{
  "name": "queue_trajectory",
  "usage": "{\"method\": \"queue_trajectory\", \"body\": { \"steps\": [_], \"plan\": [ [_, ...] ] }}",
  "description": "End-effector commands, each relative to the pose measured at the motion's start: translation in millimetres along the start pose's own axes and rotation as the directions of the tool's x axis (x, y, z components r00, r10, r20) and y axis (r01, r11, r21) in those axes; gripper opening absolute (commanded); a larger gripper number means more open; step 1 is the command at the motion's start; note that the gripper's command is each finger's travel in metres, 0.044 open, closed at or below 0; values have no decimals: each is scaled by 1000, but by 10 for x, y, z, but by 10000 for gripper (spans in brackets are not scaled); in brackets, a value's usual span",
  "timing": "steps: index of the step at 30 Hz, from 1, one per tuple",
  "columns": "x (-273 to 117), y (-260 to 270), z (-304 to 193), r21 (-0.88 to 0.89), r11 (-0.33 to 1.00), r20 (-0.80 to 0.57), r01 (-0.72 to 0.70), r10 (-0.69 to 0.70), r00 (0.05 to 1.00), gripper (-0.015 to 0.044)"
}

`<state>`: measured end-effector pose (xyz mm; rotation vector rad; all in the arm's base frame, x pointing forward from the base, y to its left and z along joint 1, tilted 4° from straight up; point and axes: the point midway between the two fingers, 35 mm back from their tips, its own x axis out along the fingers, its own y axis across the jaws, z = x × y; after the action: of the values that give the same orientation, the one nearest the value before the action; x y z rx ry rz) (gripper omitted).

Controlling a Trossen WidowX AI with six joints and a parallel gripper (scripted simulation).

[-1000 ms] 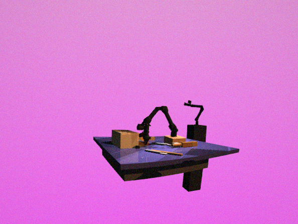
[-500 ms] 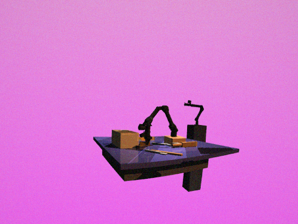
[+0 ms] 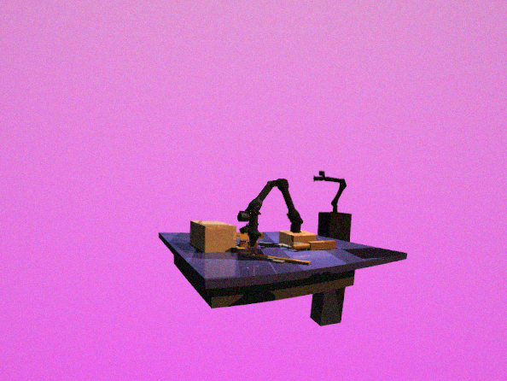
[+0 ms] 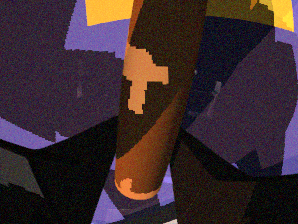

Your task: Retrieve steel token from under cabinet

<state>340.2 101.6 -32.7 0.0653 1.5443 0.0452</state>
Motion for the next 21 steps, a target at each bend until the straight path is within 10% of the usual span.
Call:
{"method": "queue_trajectory", "body": {
  "steps": [1, 21],
  "plan": [
    [10, -2, -66, 4, 1000, -4, 1, -1, 1000, 0],
    [11, 4, -281, 4, 1000, -6, 1, -1, 1000, 0]
  ]
}}
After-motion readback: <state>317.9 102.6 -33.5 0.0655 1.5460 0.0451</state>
